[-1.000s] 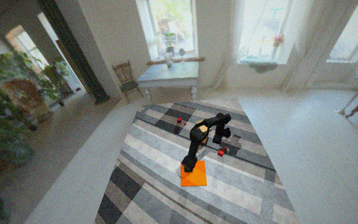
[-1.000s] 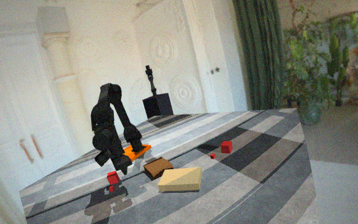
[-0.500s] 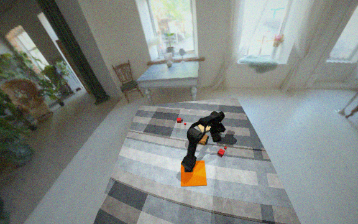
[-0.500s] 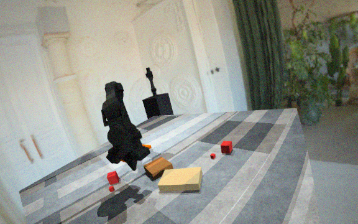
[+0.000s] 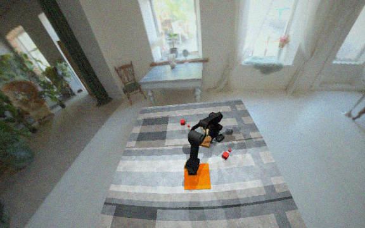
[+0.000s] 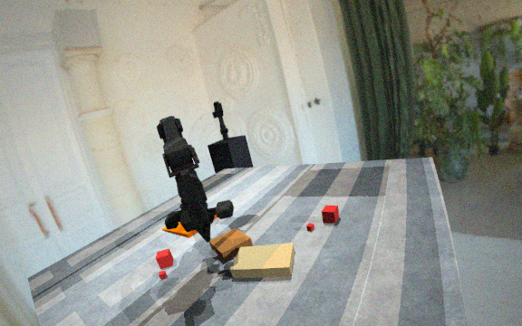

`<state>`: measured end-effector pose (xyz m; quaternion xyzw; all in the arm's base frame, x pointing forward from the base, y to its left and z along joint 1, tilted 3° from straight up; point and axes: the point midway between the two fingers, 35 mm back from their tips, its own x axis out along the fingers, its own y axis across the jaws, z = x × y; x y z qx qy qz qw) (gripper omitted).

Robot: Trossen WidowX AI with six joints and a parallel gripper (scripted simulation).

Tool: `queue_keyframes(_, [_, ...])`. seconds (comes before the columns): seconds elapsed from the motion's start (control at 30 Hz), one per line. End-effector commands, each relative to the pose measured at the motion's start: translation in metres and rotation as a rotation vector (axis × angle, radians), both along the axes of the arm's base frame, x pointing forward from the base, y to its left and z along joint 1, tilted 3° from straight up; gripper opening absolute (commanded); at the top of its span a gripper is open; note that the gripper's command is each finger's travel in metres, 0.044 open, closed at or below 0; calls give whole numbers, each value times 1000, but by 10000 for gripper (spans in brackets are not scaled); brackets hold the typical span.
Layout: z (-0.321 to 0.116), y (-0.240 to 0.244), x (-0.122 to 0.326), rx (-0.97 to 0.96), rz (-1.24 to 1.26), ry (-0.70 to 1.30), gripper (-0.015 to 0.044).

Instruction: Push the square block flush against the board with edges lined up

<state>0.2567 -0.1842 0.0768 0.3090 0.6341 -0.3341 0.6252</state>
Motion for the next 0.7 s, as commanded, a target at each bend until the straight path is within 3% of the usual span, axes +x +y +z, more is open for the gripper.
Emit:
queue_keyframes(0.0, [0,10,3,8,131,-2,0])
queue_keyframes(0.67, [-1,60,13,32,824,13,0])
